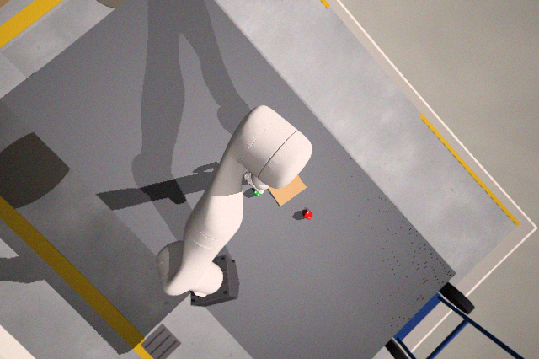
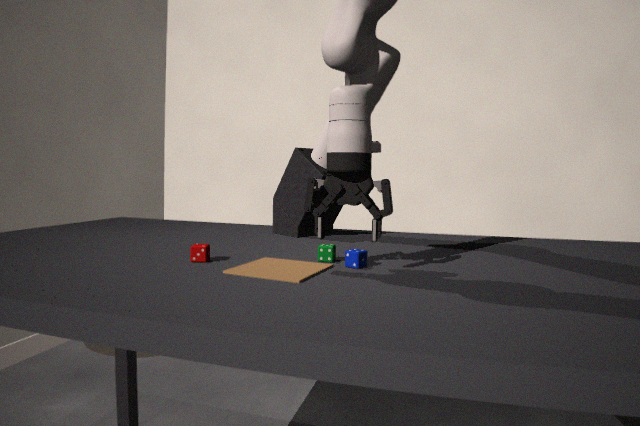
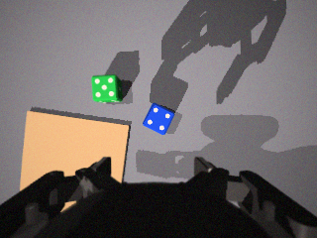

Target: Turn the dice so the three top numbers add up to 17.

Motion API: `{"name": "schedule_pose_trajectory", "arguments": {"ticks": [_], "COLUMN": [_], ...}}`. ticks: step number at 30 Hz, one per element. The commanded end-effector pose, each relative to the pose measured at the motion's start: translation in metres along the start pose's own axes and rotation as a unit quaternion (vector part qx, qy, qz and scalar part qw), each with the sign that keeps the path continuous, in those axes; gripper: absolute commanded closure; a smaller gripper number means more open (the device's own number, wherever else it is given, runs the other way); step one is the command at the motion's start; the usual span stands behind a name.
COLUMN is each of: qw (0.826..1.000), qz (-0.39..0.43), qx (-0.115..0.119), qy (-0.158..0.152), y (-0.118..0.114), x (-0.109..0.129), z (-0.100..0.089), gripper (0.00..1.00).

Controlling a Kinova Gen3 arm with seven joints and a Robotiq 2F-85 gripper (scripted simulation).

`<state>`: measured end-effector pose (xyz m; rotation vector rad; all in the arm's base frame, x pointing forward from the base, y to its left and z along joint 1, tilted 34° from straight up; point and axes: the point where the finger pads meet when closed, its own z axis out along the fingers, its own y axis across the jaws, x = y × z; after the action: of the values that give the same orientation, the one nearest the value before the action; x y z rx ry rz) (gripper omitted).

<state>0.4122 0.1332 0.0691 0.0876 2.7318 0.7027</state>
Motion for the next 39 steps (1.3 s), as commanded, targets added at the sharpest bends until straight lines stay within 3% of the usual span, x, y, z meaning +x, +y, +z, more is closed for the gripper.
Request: {"name": "schedule_pose_trajectory", "arguments": {"ticks": [1, 18, 30, 39], "qw": [1.0, 1.0, 1.0, 1.0], "qz": [0.0, 0.0, 0.0, 0.0], "qx": [0.0, 0.0, 0.0, 0.0], "qy": [-0.001, -0.001, -0.001, -0.001], "y": [0.0, 0.0, 0.0, 0.0], "x": [0.0, 0.0, 0.0, 0.0], "z": [0.0, -0.006, -0.038, -0.074], "gripper": [0.0, 0.0, 0.0, 0.0]}}
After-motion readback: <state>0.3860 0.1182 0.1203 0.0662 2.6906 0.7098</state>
